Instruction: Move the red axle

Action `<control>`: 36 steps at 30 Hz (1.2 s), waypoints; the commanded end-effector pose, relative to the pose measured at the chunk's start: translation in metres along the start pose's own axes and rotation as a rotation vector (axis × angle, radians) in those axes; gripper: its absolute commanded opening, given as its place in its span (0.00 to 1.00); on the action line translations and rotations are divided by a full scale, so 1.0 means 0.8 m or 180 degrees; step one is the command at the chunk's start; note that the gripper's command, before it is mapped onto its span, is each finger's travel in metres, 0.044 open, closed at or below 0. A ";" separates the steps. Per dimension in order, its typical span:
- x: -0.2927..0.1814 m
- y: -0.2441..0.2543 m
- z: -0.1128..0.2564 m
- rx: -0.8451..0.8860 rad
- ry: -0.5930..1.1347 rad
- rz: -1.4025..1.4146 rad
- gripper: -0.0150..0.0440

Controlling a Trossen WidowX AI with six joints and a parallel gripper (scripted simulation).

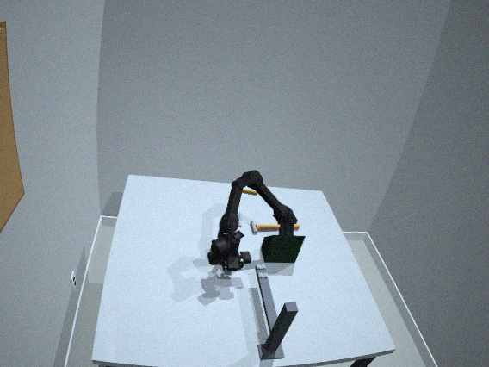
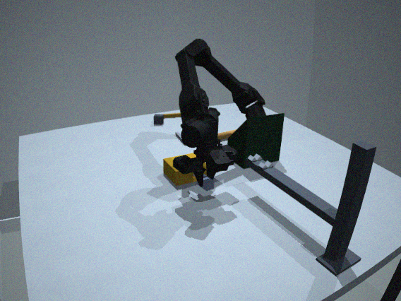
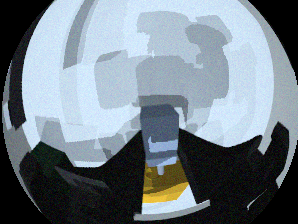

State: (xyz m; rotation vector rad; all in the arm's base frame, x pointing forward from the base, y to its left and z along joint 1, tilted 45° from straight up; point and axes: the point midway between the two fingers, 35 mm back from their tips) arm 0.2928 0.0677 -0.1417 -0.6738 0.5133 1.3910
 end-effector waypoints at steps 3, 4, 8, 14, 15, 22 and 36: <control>0.001 -0.001 0.012 0.0008 -0.0010 -0.0016 0.25; 0.001 -0.001 0.014 0.0008 -0.0011 -0.0016 0.25; 0.001 -0.001 0.022 0.0009 -0.0012 -0.0016 0.25; 0.002 -0.002 0.034 0.0009 -0.0013 -0.0016 0.25; 0.002 -0.002 0.036 0.0009 -0.0013 -0.0016 0.25; 0.002 -0.002 0.051 0.0010 -0.0014 -0.0016 0.25; -0.006 -0.030 0.066 0.0007 -0.0011 -0.0019 0.25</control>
Point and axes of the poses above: the point midway between the two fingers, 35 mm back from their tips, its own z axis back along the fingers, its own y axis across the jaws, x = y × z, and after that the axes turned 15 degrees about -z, right-handed
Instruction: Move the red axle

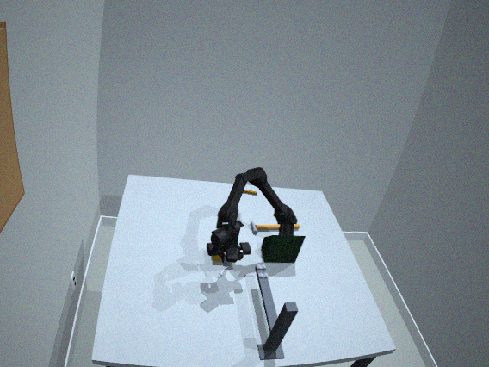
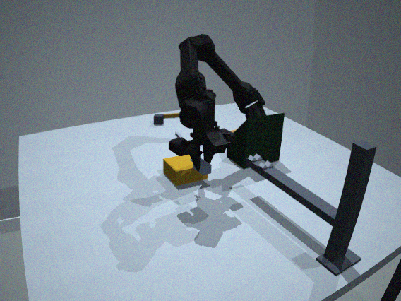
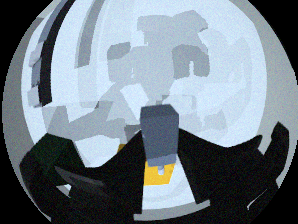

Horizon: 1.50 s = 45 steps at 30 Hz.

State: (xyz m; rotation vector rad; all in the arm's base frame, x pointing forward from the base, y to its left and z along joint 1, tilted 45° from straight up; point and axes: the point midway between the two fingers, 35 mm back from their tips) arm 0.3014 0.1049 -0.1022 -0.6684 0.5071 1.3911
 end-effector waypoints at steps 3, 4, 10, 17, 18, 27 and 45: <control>-0.012 -0.030 -0.001 0.0004 0.0015 -0.0014 0.25; -0.013 -0.030 -0.001 0.0004 0.0016 -0.0014 0.25; -0.012 -0.031 -0.008 0.0004 0.0015 -0.0014 0.25; -0.012 -0.032 -0.022 0.0003 0.0013 -0.0014 0.25; -0.012 -0.032 -0.024 0.0003 0.0013 -0.0013 0.25; -0.012 -0.033 -0.043 0.0002 0.0014 -0.0013 0.25; -0.013 -0.032 -0.080 0.0001 0.0022 -0.0014 0.25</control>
Point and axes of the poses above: the point midway between the two fingers, 35 mm back from their tips, its own z axis back along the fingers, its own y axis across the jaws, x = y × z, and after that the axes turned 15 degrees about -z, right-handed
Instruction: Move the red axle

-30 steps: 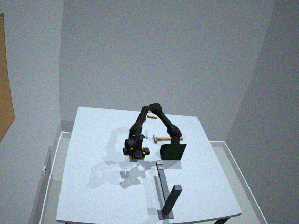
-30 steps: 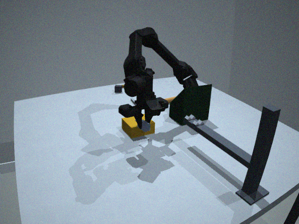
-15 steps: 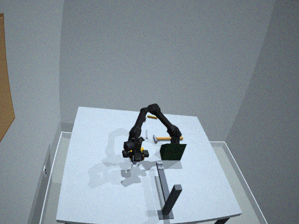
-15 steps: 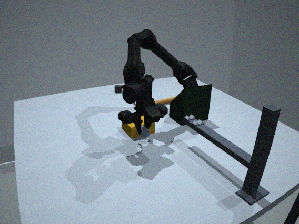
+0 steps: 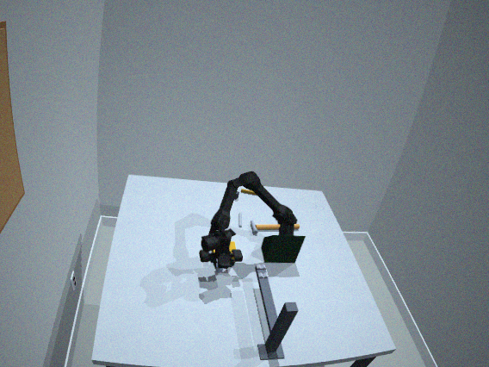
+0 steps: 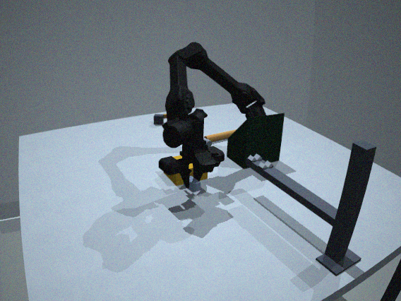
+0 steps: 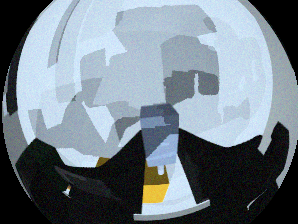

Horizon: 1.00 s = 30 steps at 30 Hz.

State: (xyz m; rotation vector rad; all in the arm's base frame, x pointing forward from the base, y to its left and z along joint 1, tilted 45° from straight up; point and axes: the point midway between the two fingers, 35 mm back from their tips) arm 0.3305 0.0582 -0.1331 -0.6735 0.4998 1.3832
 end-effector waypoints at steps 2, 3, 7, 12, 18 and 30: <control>-0.002 0.002 -0.013 0.0016 0.0024 0.0018 0.25; -0.002 0.003 -0.015 0.0016 0.0025 0.0018 0.25; -0.003 0.003 -0.023 0.0016 0.0028 0.0018 0.25; -0.004 0.004 -0.030 0.0016 0.0031 0.0018 0.25; -0.003 0.003 -0.027 0.0012 0.0018 0.0003 0.39; -0.002 0.003 -0.015 0.0016 0.0028 0.0016 0.92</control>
Point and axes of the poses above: the point midway between the two fingers, 35 mm back from their tips, its own z axis back along the fingers, its own y axis across the jaws, x = y × z, and after that the axes turned 15 degrees about -z, right-handed
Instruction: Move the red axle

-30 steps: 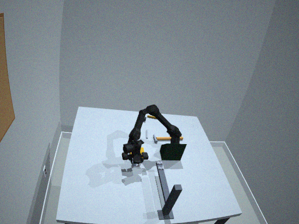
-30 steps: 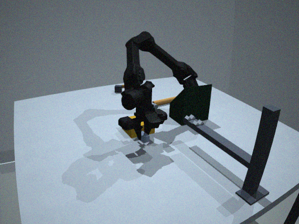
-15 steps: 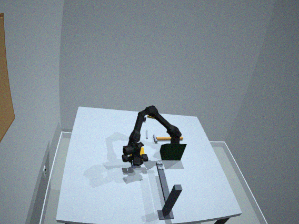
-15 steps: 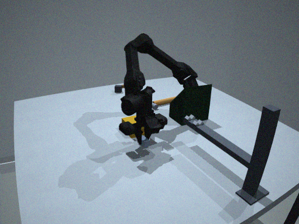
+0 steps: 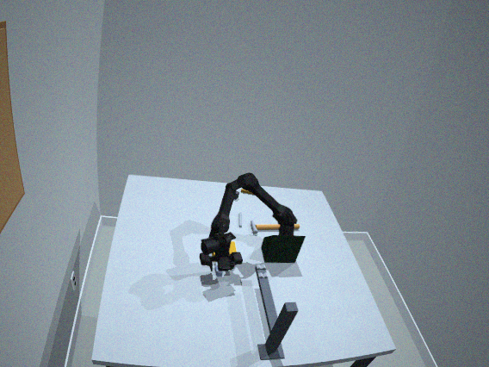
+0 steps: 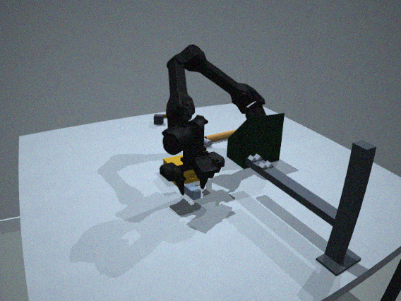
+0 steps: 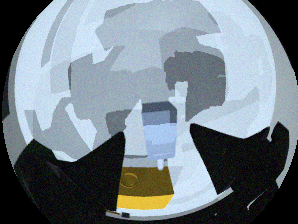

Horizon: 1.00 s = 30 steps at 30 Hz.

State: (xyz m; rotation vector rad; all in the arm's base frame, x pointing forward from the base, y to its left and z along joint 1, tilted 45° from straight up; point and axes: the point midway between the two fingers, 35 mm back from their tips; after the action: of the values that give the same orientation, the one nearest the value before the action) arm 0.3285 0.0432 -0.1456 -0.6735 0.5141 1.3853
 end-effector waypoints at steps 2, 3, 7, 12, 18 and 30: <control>0.001 -0.001 0.014 -0.0005 -0.0001 -0.0006 1.00; 0.001 -0.001 0.016 -0.0005 -0.0001 -0.0006 1.00; 0.001 -0.001 0.028 -0.0004 -0.0003 -0.0006 1.00; 0.001 -0.001 0.043 -0.0004 -0.0005 -0.0006 1.00; 0.002 -0.001 0.061 -0.0003 -0.0007 -0.0006 1.00; -0.075 -0.018 0.073 -0.0006 -0.0035 -0.0077 1.00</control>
State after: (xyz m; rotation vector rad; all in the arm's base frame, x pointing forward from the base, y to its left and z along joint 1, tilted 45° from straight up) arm 0.3278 0.0669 -0.0858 -0.6698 0.5023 1.3956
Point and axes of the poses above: the point midway between the two fingers, 35 mm back from their tips, its own z axis back along the fingers, its own y axis across the jaws, x = y × z, and after that the axes turned 15 degrees about -z, right-handed
